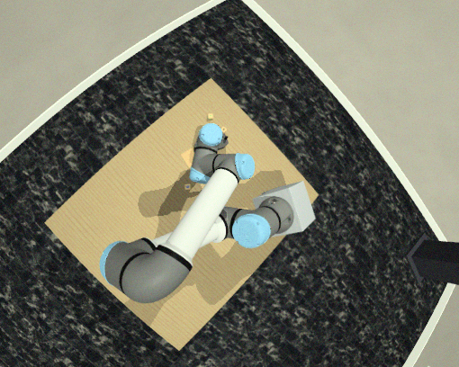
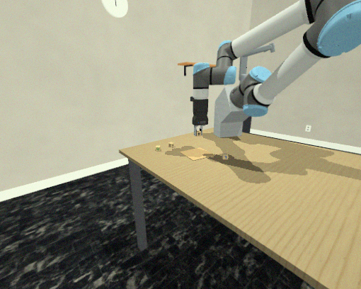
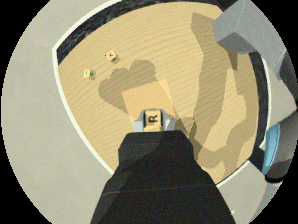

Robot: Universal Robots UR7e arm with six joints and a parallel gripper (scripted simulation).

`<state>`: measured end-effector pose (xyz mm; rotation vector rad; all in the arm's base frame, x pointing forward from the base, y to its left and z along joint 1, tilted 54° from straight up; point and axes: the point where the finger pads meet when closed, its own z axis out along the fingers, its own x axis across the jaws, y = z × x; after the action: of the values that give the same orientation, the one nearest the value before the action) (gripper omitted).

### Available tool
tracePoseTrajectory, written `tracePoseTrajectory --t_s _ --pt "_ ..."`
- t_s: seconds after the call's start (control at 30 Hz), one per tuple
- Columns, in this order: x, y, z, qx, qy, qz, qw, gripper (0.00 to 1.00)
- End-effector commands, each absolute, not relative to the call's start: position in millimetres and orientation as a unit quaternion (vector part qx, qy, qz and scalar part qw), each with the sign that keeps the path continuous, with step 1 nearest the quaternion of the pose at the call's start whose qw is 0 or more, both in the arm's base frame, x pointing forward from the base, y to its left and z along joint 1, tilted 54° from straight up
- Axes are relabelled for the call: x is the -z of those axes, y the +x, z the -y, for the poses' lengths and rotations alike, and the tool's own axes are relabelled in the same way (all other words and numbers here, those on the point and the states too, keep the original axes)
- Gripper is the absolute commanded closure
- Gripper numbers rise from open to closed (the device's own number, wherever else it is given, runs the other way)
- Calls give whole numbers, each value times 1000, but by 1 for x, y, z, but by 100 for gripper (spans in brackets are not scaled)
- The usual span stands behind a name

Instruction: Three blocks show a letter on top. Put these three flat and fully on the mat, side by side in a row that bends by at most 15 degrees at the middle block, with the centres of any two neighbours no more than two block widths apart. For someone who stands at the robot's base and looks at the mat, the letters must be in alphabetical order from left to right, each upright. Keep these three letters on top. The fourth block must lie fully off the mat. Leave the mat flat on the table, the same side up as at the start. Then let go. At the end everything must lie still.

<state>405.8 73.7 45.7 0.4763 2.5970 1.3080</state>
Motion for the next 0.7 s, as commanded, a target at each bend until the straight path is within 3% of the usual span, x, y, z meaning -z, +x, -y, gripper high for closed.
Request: tracePoseTrajectory --t_s 0.0,0.67 --pt "-46 407 -73 -433 100 -886 129 51" --pt "-48 411 -72 -413 -15 -892 184 51"
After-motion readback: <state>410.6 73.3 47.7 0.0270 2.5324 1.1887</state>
